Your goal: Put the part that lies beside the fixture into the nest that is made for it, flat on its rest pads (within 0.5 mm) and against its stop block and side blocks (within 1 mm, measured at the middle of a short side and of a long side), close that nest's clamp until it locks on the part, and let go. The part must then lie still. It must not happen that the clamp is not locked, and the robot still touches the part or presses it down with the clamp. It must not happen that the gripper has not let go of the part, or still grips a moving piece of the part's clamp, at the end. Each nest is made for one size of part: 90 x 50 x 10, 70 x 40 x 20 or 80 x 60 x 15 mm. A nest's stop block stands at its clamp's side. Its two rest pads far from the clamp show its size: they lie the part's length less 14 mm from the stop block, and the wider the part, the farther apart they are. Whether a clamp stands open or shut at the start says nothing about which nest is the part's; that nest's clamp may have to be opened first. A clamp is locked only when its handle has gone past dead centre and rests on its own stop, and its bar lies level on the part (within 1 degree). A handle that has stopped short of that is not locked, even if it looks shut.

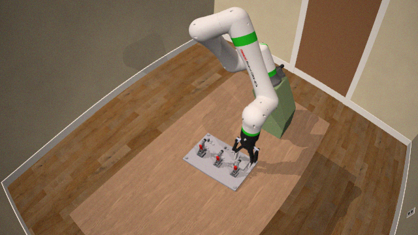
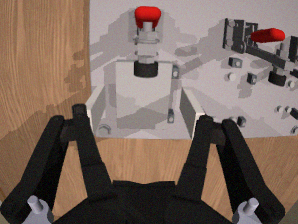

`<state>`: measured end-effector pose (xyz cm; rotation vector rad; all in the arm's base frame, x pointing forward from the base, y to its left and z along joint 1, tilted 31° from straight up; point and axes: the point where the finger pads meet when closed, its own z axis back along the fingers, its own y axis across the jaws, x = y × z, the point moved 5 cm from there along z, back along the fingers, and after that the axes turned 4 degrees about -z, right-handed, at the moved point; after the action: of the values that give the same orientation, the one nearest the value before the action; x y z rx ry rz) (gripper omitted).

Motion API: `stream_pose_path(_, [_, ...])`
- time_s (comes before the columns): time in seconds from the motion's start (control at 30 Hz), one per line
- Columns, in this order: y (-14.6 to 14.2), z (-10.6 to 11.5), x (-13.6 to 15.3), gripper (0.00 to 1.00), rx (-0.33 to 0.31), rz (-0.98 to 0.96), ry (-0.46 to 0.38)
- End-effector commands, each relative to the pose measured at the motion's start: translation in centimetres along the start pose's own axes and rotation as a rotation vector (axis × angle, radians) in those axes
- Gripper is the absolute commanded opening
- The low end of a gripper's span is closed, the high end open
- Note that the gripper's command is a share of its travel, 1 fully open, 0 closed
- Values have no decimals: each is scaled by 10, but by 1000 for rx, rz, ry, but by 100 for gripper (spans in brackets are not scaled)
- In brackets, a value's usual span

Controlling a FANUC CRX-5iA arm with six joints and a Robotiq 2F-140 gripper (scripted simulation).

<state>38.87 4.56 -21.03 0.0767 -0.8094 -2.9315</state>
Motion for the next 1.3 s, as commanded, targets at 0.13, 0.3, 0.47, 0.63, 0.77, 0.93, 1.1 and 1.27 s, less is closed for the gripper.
stream_pose_path(0.13, [0, 2, 0, 58, 0, 0, 0])
stream_pose_path(0.3, [0, 11, 0, 58, 0, 0, 0])
stream_pose_path(0.47, [0, 20, 0, 58, 0, 0, 0])
stream_pose_path(0.63, [0, 38, 0, 58, 0, 0, 0])
stream_pose_path(0.77, [0, 51, 0, 58, 0, 0, 0])
stream_pose_path(0.93, [0, 57, 0, 58, 0, 0, 0])
stream_pose_path(1.1, [0, 60, 0, 58, 0, 0, 0])
stream_pose_path(1.27, [0, 60, 0, 58, 0, 0, 0])
